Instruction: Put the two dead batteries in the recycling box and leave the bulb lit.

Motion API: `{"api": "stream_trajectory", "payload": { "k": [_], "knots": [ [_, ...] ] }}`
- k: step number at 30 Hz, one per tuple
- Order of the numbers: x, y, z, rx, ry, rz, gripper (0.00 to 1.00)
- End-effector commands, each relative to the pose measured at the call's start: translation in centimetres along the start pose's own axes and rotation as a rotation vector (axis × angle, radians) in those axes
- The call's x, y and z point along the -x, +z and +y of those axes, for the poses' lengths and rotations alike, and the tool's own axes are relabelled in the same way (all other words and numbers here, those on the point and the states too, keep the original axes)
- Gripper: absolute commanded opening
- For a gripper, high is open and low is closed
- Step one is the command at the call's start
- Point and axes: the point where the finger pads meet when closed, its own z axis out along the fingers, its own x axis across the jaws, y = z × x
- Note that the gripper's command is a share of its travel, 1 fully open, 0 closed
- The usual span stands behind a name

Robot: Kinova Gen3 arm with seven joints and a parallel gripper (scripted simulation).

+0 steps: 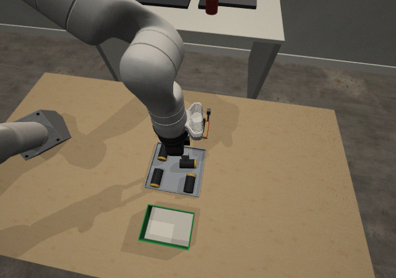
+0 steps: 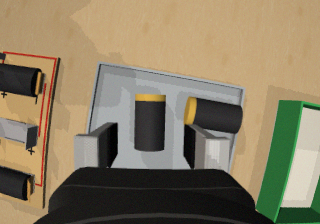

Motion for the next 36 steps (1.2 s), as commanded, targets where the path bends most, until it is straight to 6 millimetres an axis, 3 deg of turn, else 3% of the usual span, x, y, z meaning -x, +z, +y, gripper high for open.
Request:
{"api": "stream_trajectory", "payload": {
  "k": [1,22,36],
  "knots": [
    [0.0,0.0,0.0,-0.001,0.002,0.001,0.90],
    [0.0,0.8,0.0,-0.001,0.005,0.001,0.90],
    [0.0,8.1,0.0,-0.001,0.005,0.001,0.90]
  ]
}}
